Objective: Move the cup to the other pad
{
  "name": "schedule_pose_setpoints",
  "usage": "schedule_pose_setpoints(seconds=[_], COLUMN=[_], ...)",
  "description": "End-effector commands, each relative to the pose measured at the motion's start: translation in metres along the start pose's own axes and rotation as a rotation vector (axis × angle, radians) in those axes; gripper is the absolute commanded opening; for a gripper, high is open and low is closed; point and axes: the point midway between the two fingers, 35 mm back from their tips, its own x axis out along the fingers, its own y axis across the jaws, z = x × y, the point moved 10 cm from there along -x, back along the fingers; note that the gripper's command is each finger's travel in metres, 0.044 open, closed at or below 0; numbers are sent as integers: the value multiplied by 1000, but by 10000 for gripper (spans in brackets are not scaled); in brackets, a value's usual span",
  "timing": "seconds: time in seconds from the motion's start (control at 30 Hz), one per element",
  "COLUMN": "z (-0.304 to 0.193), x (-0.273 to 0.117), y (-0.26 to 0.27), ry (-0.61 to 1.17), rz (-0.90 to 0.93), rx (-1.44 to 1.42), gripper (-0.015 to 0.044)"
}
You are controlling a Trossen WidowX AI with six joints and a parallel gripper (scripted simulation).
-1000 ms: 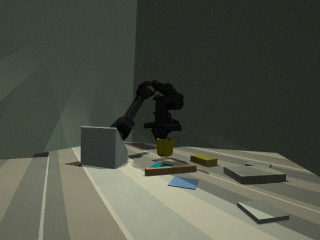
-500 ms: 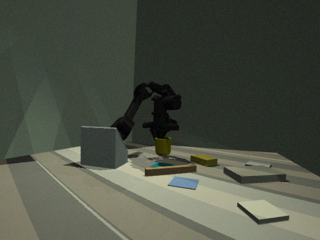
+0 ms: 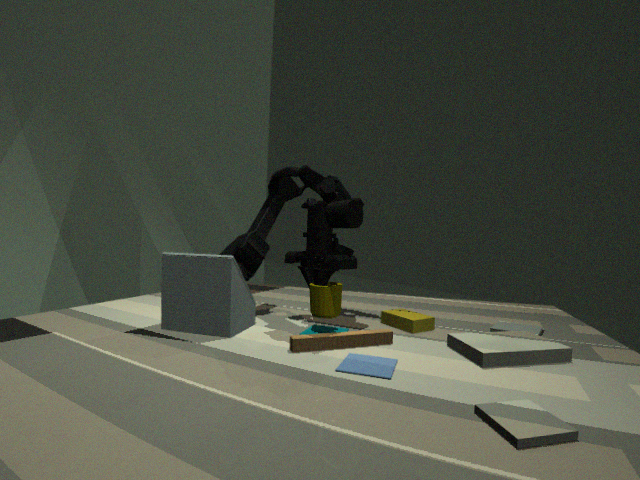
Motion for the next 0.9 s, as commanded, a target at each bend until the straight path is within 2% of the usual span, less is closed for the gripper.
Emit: schedule_pose_setpoints(seconds=[0.0, 0.87], z=[0, 1], x=[4, 30], y=[0, 3], ry=[-4, -2], rz=[-2, 0], rx=[2, -1], gripper=[0, 0])
